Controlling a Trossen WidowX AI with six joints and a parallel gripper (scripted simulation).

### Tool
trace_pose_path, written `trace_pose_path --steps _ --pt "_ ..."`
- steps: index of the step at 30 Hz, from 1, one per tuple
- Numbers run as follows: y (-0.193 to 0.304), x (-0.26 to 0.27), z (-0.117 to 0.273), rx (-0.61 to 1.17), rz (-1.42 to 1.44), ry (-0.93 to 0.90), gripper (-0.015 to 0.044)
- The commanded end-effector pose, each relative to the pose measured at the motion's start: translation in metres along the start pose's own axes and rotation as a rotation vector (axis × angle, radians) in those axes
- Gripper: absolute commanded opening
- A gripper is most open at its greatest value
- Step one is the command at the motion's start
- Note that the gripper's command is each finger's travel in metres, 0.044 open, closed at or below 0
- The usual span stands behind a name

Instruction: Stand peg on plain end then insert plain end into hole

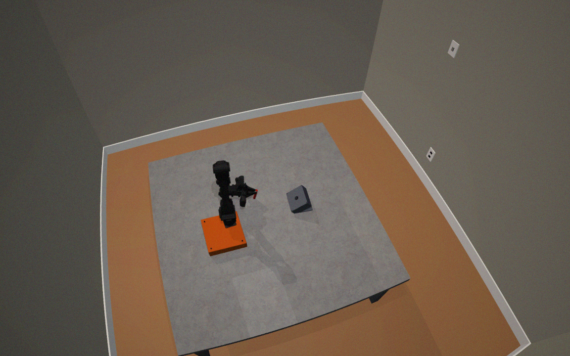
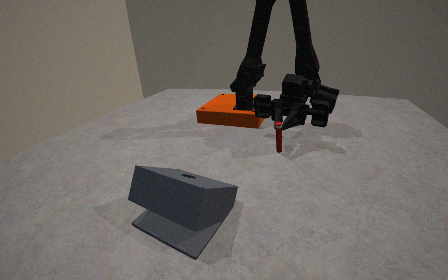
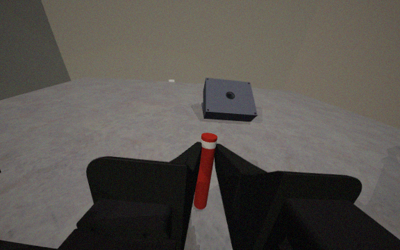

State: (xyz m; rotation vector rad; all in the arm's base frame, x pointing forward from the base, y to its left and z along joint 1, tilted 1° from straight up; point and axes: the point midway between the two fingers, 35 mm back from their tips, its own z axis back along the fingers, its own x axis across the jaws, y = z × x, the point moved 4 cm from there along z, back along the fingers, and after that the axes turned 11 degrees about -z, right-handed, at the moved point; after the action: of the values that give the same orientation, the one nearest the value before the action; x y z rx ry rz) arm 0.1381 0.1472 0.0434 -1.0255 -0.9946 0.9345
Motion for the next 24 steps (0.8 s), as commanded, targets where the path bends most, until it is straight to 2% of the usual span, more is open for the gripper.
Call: trace_pose_path --steps 1,24 --pt "0.0018 -0.0004 -0.0004 0.0 0.0 0.0 0.0051" --pt "0.0046 -0.0001 0.0024 -0.003 0.0 -0.005 0.0051"
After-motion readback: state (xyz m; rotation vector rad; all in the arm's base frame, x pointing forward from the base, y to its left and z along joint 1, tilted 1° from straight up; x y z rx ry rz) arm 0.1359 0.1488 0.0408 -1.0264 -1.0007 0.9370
